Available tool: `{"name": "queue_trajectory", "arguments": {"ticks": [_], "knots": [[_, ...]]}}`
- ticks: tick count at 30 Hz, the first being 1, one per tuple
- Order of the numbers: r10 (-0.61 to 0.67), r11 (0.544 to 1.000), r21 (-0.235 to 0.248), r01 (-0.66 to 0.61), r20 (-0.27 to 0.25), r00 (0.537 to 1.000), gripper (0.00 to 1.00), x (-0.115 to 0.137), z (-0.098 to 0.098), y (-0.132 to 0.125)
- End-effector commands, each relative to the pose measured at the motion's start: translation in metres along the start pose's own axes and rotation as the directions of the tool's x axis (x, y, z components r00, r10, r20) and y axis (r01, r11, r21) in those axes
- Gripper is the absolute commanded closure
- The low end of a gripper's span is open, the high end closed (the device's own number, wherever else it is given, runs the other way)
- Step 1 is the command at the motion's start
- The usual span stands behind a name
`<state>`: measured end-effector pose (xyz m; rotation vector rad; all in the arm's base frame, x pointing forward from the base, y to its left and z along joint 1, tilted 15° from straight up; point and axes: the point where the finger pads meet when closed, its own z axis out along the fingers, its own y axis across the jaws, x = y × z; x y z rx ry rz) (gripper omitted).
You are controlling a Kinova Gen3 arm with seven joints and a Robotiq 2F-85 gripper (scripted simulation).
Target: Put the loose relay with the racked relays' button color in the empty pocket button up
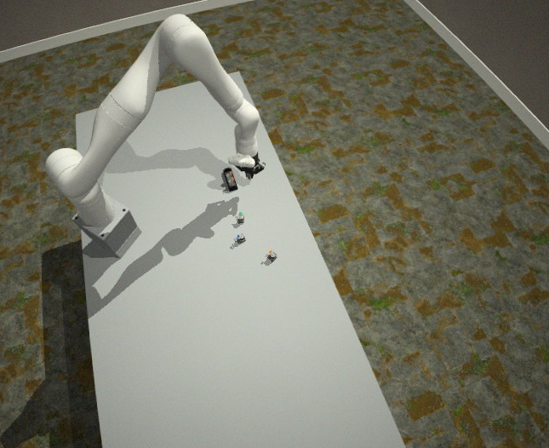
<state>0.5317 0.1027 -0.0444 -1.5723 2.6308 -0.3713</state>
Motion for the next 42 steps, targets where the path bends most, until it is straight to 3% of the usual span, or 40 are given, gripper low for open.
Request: {"name": "queue_trajectory", "arguments": {"ticks": [1, 4, 5, 8, 19, 21, 23, 32, 35, 42], "knots": [[0.107, 0.994, 0.000, -0.107, -0.002, 0.994, 1.00, 0.024, 0.002, -0.034], [0.138, 0.990, -0.001, -0.138, -0.002, 0.990, 1.00, 0.030, 0.002, -0.041], [0.212, 0.977, -0.002, -0.212, -0.002, 0.977, 1.00, 0.044, 0.003, -0.058], [0.297, 0.955, -0.003, -0.297, -0.002, 0.955, 1.00, 0.062, 0.003, -0.078], [0.591, 0.806, -0.004, -0.591, 0.002, 0.806, 1.00, 0.139, 0.003, -0.144], [0.591, 0.806, -0.004, -0.591, 0.002, 0.806, 1.00, 0.139, 0.003, -0.144], [0.668, 0.744, -0.004, -0.668, 0.005, 0.744, 1.00, 0.165, 0.002, -0.162], [0.821, 0.571, -0.003, -0.821, 0.016, 0.571, 1.00, 0.231, -0.002, -0.200], [0.835, 0.550, -0.003, -0.835, 0.017, 0.550, 1.00, 0.238, -0.003, -0.203], [0.836, 0.548, -0.003, -0.836, 0.017, 0.548, 1.00, 0.239, -0.003, -0.204]]}}
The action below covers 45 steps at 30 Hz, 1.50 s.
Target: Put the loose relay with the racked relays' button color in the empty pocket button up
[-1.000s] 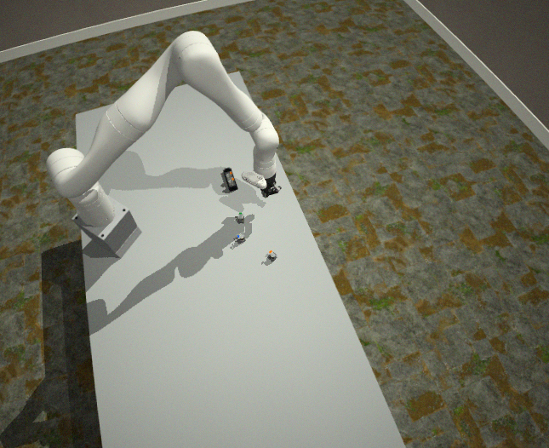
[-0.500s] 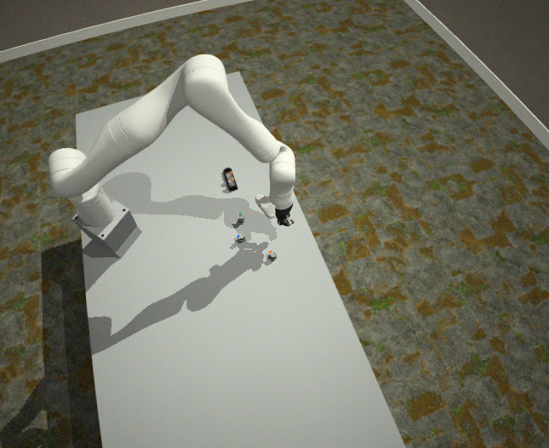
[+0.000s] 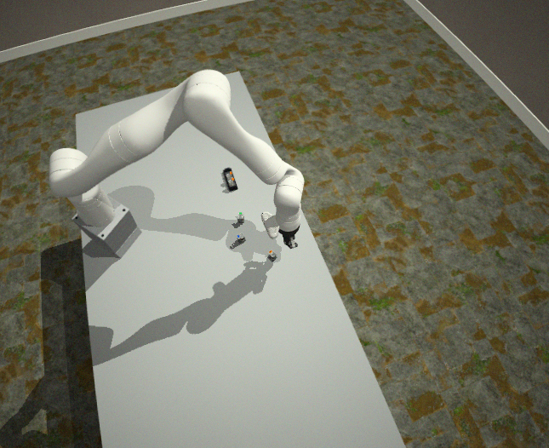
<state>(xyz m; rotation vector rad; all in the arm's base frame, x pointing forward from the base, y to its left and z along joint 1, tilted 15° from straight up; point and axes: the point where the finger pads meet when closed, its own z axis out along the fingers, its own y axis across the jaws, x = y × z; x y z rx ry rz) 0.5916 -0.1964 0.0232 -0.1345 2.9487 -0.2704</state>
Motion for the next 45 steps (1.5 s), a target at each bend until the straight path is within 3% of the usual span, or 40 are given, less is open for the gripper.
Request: {"name": "queue_trajectory", "arguments": {"ticks": [1, 45], "knots": [[0.003, 1.000, 0.001, -0.003, 0.001, 1.000, 1.00, -0.0002, -0.0006, -0.0016], [0.002, 1.000, 0.001, -0.002, 0.001, 1.000, 1.00, 0.0043, 0.0003, 0.0063]]}}
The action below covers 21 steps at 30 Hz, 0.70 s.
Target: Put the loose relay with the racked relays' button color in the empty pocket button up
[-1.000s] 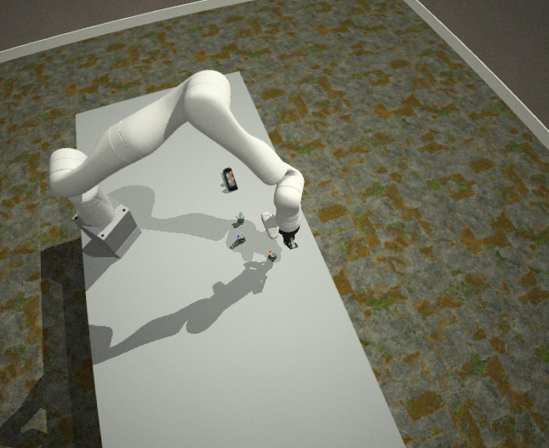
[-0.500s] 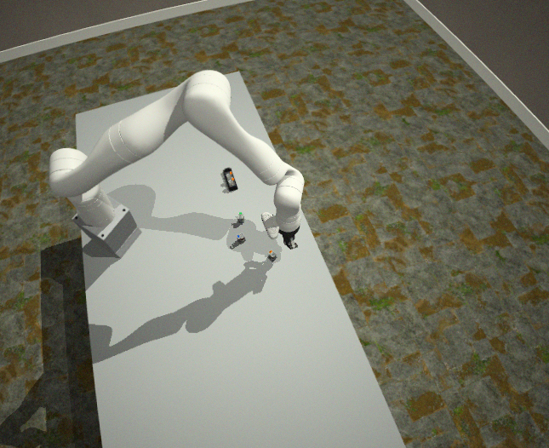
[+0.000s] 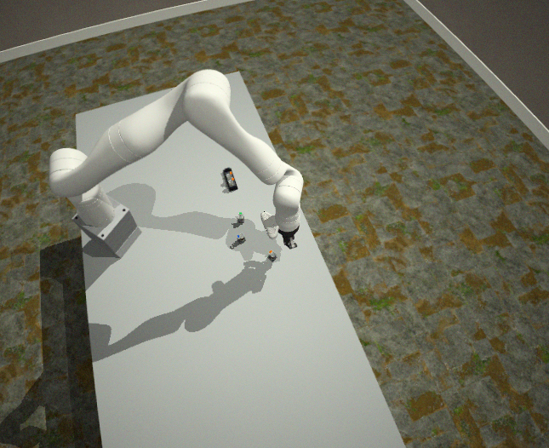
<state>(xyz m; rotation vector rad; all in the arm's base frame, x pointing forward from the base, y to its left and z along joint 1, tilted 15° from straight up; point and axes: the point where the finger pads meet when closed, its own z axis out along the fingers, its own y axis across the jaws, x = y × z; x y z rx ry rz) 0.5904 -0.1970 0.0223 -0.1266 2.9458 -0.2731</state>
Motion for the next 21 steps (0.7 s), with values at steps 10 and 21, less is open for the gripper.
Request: {"name": "queue_trajectory", "arguments": {"ticks": [10, 21], "knots": [[-0.004, 1.000, -0.002, 0.004, -0.002, 1.000, 1.00, 0.053, 0.002, 0.073], [-0.003, 1.000, -0.002, 0.003, -0.001, 1.000, 1.00, 0.085, -0.002, 0.102]]}}
